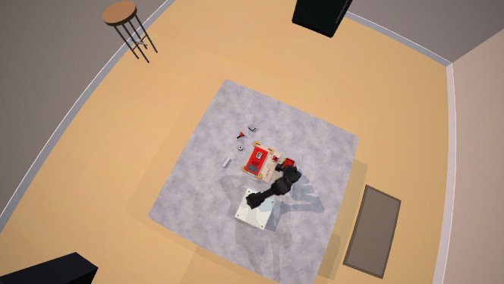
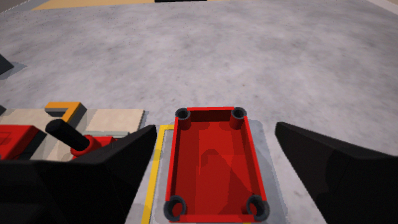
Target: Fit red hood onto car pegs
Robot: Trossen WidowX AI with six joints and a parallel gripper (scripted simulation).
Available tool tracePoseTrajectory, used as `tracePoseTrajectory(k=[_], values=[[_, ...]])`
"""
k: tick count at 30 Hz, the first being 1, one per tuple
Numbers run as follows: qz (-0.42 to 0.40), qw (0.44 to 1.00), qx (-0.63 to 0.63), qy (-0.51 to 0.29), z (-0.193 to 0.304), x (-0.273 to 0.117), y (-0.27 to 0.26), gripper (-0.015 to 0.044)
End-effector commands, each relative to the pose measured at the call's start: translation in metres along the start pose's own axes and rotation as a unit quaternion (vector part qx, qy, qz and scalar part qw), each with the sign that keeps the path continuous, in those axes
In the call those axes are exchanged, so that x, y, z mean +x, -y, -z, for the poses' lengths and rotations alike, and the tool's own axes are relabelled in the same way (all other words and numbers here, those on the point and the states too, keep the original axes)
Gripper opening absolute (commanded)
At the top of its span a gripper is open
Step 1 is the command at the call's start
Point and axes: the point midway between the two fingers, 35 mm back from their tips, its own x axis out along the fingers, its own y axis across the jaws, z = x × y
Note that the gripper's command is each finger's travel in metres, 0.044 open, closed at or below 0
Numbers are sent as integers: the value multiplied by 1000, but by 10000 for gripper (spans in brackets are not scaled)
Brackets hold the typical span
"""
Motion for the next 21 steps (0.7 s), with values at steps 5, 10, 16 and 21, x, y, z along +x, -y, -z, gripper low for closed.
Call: tracePoseTrajectory(k=[5,10,16,21], values=[[0,1000,5,-4,11,4,-1,440],[1,1000,4,-3,13,5,-2,440],[1,1000,4,-3,13,5,-2,440],[1,1000,4,-3,14,5,-2,440]])
